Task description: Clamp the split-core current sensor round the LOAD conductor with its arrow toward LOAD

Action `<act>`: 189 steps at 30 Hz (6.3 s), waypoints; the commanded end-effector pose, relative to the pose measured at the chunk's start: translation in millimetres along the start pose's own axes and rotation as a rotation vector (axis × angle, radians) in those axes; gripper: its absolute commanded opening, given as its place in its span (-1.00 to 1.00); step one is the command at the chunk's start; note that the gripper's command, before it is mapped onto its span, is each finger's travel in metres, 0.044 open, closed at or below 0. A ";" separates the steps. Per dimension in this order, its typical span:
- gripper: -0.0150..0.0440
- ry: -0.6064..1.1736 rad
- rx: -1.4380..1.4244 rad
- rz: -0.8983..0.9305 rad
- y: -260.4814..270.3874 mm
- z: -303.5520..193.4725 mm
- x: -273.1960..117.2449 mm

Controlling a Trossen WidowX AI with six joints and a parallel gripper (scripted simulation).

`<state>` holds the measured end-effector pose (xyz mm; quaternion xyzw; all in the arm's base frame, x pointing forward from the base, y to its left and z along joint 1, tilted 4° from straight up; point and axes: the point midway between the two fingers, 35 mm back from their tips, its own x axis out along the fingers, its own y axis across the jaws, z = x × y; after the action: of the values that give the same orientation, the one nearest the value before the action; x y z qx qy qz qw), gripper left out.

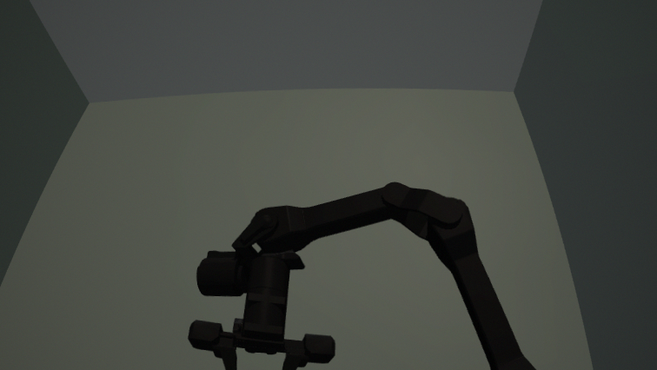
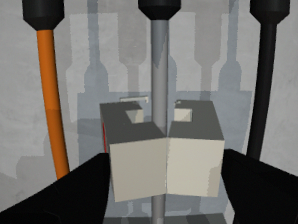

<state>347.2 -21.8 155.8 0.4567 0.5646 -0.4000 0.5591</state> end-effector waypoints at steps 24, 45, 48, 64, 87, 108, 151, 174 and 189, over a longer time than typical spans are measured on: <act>-0.49 0.000 0.000 0.000 -0.8 -0.2 29.6; -0.49 0.000 0.000 0.000 -0.8 -0.2 29.6; -0.49 0.000 0.000 0.000 -0.8 -0.2 29.6; -0.40 0.000 0.000 0.000 -0.8 -0.2 29.6; 1.00 0.000 0.000 0.000 -0.8 -0.2 29.6; 1.00 -0.002 0.005 -0.017 -0.7 -2.6 76.8; -0.28 -0.001 0.003 -0.007 -0.3 -3.0 82.8; 0.13 0.000 0.001 -0.010 -1.2 -3.2 83.4; 0.56 0.001 0.001 -0.012 -1.4 -3.3 83.3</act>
<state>348.5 -13.2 72.9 0.4537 0.5676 -0.4037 0.5559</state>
